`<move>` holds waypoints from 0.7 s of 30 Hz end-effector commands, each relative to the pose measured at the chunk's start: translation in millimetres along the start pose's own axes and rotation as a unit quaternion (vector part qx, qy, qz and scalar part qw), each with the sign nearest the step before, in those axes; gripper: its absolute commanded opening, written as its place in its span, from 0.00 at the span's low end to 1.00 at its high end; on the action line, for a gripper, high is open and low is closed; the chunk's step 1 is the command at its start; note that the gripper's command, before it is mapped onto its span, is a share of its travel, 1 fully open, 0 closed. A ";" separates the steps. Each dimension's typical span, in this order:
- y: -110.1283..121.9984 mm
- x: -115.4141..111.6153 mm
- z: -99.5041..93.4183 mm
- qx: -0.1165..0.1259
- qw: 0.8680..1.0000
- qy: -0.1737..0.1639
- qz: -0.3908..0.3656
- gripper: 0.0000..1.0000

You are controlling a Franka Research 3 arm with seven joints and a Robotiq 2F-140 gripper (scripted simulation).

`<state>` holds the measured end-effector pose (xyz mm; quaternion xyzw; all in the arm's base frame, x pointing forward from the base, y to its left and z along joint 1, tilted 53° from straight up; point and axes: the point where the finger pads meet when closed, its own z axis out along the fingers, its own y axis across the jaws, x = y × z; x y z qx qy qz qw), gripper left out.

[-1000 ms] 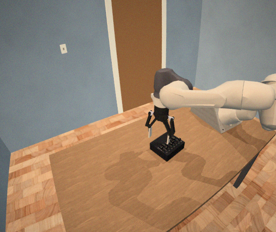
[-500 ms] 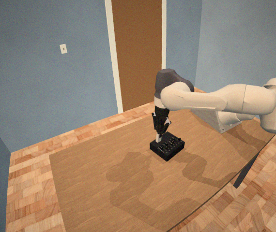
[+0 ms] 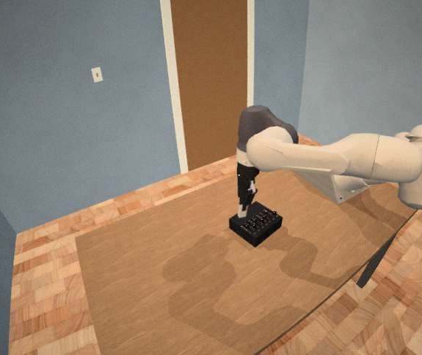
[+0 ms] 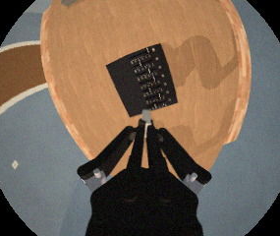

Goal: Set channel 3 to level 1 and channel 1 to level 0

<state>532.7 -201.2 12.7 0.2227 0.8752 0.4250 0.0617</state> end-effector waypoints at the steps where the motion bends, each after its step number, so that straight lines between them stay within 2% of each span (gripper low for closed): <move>1: 0.6 1.5 1.8 0.003 0.990 0.010 0.139 0.00; 6: 0.6 1.5 2.1 0.006 0.979 0.012 0.202 0.00; 8: 0.6 1.5 2.1 0.006 0.979 0.012 0.202 0.00; 9: 0.6 1.6 2.2 0.006 0.971 0.014 0.237 0.00; 15: 0.7 1.6 3.8 0.008 0.951 0.018 0.310 0.00; 21: 0.8 1.7 6.8 0.010 0.924 0.023 0.382 0.00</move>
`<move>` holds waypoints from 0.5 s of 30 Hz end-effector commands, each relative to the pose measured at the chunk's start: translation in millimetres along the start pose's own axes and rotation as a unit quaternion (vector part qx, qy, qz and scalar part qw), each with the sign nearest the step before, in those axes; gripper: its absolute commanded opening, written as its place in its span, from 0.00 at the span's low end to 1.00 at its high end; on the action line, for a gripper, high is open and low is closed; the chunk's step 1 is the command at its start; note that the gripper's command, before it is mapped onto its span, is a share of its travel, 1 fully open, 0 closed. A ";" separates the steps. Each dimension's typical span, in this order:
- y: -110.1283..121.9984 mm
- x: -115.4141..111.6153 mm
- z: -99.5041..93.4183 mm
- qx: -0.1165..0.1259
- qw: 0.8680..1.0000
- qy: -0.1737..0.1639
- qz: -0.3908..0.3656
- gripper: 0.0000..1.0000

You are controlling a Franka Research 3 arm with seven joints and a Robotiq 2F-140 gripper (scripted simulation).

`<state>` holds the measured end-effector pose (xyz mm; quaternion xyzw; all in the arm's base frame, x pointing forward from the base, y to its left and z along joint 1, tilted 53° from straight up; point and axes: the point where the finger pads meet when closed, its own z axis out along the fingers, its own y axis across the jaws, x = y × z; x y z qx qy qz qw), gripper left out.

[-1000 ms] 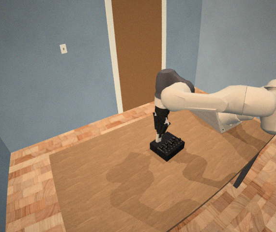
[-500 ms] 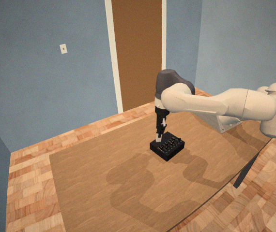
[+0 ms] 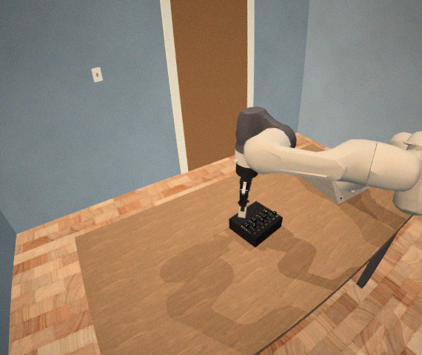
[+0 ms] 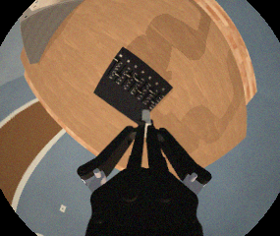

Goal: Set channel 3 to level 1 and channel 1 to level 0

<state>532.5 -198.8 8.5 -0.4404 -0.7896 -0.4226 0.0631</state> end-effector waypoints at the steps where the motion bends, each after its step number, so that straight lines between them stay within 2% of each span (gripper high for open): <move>1: 2.2 2.1 3.1 0.005 0.990 0.013 0.138 0.00; 4: 2.2 2.1 3.7 0.005 0.988 0.014 0.151 0.00; 5: 2.2 2.2 4.3 0.006 0.983 0.017 0.185 0.00; 15: 2.4 2.4 11.5 0.011 0.951 0.029 0.306 0.00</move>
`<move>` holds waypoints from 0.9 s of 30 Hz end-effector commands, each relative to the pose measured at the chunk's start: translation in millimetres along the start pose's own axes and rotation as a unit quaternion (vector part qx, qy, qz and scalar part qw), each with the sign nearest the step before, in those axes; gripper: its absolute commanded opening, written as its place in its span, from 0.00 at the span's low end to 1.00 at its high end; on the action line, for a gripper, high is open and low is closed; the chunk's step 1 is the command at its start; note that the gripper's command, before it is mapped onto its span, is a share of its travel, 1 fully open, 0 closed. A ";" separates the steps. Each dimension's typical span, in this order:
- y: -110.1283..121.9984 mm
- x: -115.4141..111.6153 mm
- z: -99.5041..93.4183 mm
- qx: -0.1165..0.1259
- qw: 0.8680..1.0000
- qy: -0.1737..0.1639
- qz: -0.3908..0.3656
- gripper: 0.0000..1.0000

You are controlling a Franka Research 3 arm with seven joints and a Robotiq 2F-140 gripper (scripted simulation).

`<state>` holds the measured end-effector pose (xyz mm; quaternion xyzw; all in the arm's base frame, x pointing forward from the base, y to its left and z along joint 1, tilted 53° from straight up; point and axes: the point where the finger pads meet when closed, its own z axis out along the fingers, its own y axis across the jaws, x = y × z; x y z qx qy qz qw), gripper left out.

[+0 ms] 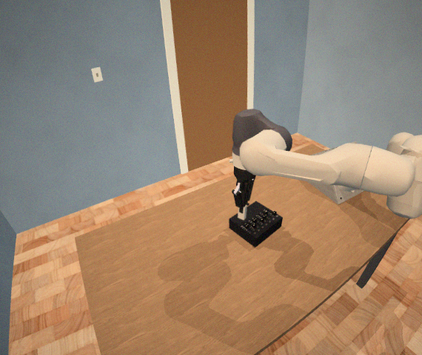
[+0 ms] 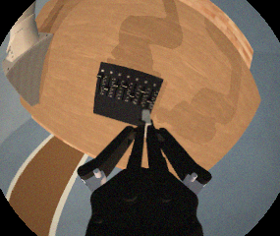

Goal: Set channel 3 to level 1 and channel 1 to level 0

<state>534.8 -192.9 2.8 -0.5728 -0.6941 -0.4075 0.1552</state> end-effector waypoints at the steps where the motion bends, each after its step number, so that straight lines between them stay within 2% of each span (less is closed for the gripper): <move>1: 1.5 3.4 3.8 0.008 0.992 0.012 0.123 0.00; 27: 1.8 3.5 12.7 0.008 0.992 0.012 0.123 0.00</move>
